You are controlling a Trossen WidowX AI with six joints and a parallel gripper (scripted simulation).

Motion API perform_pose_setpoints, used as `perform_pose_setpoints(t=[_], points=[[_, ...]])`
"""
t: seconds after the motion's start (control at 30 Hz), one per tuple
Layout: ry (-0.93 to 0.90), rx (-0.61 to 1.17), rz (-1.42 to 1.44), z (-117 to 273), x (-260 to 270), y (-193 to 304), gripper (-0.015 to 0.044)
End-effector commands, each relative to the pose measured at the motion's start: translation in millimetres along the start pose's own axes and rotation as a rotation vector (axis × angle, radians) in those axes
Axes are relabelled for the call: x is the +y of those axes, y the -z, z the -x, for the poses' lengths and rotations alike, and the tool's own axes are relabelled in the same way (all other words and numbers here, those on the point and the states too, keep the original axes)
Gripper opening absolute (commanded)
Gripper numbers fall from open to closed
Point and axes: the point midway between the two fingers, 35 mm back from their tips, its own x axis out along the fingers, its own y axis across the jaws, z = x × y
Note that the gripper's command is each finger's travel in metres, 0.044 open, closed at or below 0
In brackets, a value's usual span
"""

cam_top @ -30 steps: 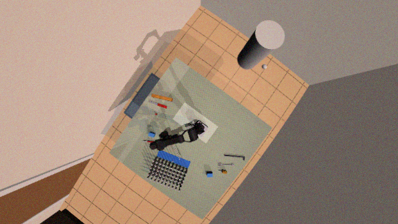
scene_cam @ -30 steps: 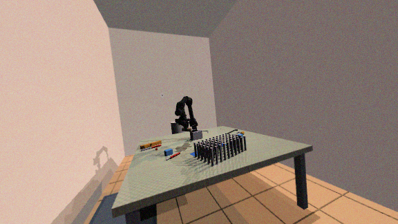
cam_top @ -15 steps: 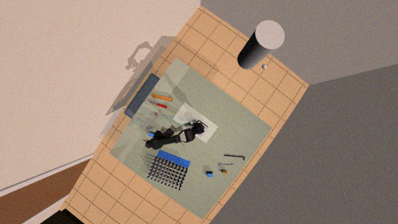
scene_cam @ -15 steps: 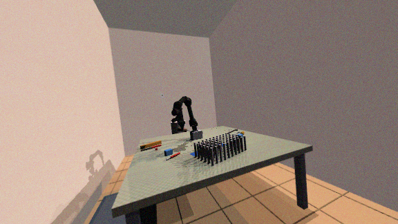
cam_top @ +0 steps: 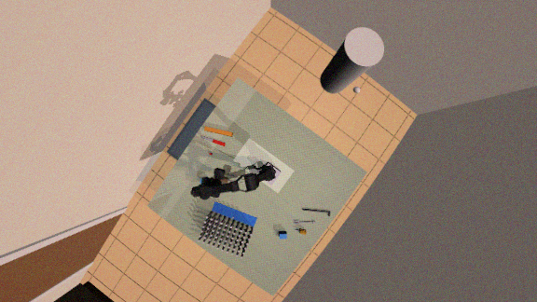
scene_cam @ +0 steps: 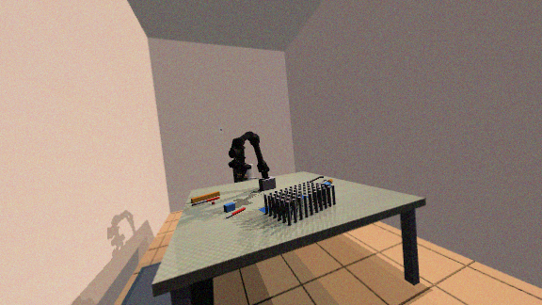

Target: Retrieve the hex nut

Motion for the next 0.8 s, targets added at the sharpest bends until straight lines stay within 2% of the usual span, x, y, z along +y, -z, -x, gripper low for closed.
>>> perform_pose_setpoints(t=[0.0,0.77], points=[[0.034,-0.016,0.119,3.3,-6.8,-9.8,0.0],[0.252,0.038,0.844,8.1,-49.0,-58.0,0.0]])
